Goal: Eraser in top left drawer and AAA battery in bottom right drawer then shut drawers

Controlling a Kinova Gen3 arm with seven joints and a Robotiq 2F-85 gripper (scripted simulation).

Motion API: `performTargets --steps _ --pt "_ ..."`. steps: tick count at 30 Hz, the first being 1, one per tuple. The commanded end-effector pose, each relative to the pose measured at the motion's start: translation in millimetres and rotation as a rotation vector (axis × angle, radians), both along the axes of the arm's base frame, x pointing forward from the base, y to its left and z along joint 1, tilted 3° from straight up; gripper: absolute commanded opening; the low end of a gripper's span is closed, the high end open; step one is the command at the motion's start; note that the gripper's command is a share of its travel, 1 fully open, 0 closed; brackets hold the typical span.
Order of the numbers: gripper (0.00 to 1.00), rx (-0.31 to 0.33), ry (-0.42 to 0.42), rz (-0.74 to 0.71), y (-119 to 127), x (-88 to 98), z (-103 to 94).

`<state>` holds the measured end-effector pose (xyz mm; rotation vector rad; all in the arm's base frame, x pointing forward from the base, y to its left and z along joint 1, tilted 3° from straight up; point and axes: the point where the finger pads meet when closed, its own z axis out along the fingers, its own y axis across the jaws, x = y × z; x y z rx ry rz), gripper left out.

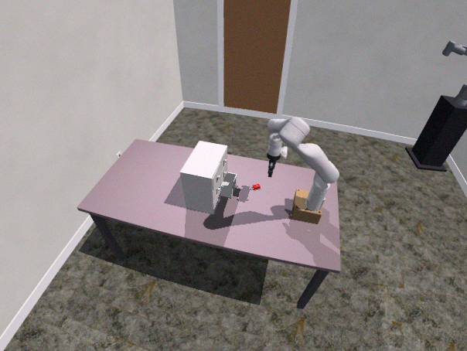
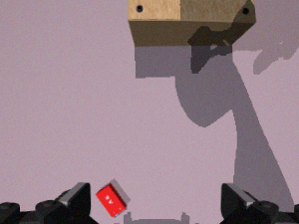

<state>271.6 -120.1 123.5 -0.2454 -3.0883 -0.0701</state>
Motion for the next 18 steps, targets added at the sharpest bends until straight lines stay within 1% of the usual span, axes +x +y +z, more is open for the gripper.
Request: performTargets --steps 1,8,14,16,18 --pt "1.00 0.002 -0.008 0.005 2.0 1.8 1.2" --pt "1.00 0.000 -0.033 0.005 2.1 5.2 -3.5" --pt "1.00 -0.008 -0.085 0.003 1.6 11.9 -12.3" --pt "1.00 -0.008 -0.085 0.003 1.6 11.9 -12.3" --pt "1.00 -0.013 -0.109 0.001 1.0 14.8 -15.9"
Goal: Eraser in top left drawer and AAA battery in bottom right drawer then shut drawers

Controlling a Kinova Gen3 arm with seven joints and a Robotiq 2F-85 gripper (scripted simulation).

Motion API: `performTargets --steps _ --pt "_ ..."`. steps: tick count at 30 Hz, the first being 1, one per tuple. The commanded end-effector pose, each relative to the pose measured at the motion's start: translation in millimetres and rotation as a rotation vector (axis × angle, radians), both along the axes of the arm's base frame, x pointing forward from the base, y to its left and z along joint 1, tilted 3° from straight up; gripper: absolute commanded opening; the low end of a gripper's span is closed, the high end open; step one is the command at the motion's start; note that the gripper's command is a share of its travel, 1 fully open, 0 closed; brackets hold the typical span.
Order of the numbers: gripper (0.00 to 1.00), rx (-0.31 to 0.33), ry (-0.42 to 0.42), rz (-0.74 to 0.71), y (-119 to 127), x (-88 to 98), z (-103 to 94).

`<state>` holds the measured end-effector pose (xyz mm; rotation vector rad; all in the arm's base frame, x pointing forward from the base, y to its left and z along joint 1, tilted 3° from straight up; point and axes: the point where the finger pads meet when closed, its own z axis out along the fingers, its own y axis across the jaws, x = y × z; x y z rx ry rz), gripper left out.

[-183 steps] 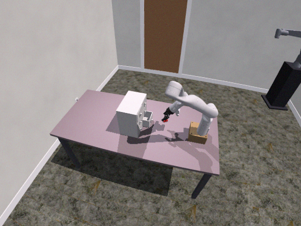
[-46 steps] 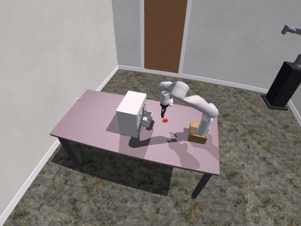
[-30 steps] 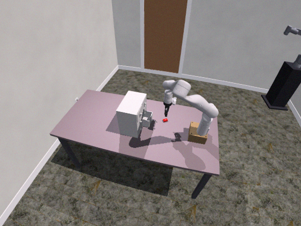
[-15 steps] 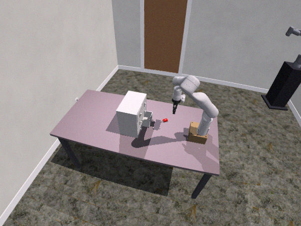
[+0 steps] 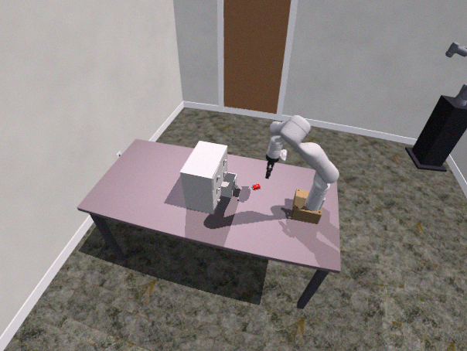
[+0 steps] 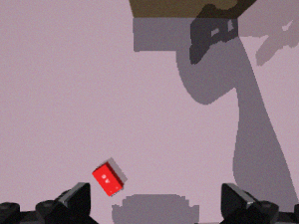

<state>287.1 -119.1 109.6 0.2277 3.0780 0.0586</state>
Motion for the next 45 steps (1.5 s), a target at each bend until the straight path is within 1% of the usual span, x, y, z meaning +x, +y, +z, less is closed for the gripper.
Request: performTargets --steps 1,13,15,20,25,30,32,38,45 --pt "1.00 -0.001 -0.025 -0.009 -0.3 0.8 -3.8" --pt "1.00 -0.026 -0.201 -0.015 -1.9 24.2 -33.8" --pt "1.00 -0.026 -0.201 -0.015 -1.9 24.2 -33.8" --pt "1.00 -0.039 -0.277 -0.020 -3.3 33.5 -44.8" --pt "1.00 -0.052 -0.335 -0.020 -5.7 40.5 -58.2" --pt "1.00 -0.056 -0.394 -0.023 -5.6 47.3 -66.5" --pt "1.00 -0.056 -0.394 -0.023 -5.6 47.3 -66.5" --pt "1.00 -0.050 -0.446 -0.017 -5.4 57.3 -78.7" --pt "1.00 -0.054 -0.481 -0.023 -7.8 62.9 -84.6"
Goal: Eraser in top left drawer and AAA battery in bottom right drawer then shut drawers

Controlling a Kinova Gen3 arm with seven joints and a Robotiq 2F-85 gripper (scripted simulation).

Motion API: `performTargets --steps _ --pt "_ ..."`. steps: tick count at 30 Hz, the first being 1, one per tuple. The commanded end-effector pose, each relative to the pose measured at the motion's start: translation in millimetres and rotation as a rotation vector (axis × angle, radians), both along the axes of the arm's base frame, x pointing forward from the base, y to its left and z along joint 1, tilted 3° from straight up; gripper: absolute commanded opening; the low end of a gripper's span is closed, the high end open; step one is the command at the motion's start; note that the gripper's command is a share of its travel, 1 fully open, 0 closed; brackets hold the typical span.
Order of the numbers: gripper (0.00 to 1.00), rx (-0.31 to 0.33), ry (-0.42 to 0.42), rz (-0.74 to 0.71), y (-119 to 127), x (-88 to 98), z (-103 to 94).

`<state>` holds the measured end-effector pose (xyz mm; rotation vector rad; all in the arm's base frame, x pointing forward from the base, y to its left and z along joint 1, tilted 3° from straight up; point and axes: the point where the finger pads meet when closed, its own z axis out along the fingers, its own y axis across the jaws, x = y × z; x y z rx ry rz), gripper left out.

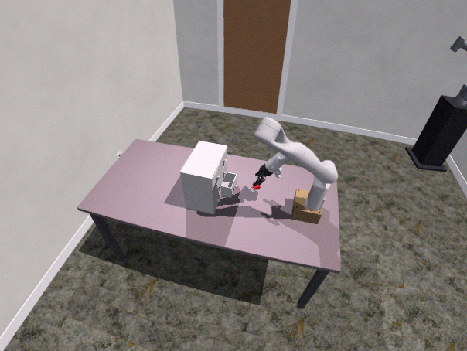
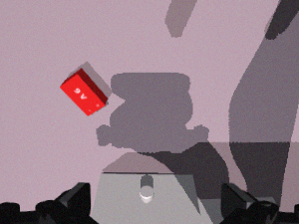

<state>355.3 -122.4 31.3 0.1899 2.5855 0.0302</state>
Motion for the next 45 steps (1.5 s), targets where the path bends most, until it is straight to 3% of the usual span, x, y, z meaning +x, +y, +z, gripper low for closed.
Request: performTargets --steps 1,12,13,38,45 --pt "1.00 0.000 0.008 -0.015 -4.8 -5.0 -6.7" --pt "1.00 -0.001 0.000 -0.018 -5.8 -3.9 -7.8" --pt "0.00 -0.001 0.000 -0.018 -5.8 -3.9 -7.8" --pt "0.00 -0.001 0.000 -0.018 -5.8 -3.1 -8.8" --pt "0.00 0.001 0.000 -0.016 -6.6 7.8 -23.0"
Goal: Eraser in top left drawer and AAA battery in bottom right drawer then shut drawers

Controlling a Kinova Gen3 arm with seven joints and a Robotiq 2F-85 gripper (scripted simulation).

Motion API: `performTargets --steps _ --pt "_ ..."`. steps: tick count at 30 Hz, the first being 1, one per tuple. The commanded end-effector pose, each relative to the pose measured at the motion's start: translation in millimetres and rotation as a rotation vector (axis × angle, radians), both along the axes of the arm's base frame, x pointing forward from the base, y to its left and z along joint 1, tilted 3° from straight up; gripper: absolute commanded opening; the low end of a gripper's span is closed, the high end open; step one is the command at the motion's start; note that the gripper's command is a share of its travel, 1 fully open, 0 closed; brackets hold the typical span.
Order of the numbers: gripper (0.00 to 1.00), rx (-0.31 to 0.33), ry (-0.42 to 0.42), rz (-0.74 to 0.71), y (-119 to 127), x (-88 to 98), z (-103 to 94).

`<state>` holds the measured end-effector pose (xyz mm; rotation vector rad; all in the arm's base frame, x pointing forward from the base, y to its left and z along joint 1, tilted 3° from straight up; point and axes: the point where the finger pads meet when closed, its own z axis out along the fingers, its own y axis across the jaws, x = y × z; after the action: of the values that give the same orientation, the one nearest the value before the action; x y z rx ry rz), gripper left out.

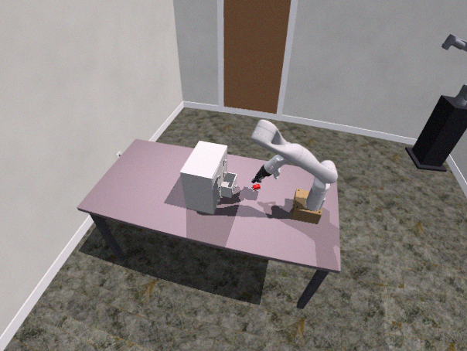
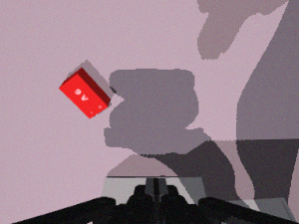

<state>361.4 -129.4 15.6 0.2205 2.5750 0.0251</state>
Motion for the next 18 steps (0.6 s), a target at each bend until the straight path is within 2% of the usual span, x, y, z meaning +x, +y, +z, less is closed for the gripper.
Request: performTargets --steps 1,10,18 --pt "0.00 -0.003 0.006 0.006 0.3 2.3 -8.0" --pt "0.00 -0.020 -0.012 -0.002 -0.4 11.6 -20.2" --pt "0.00 -0.020 -0.012 -0.002 -2.4 40.1 -57.3"
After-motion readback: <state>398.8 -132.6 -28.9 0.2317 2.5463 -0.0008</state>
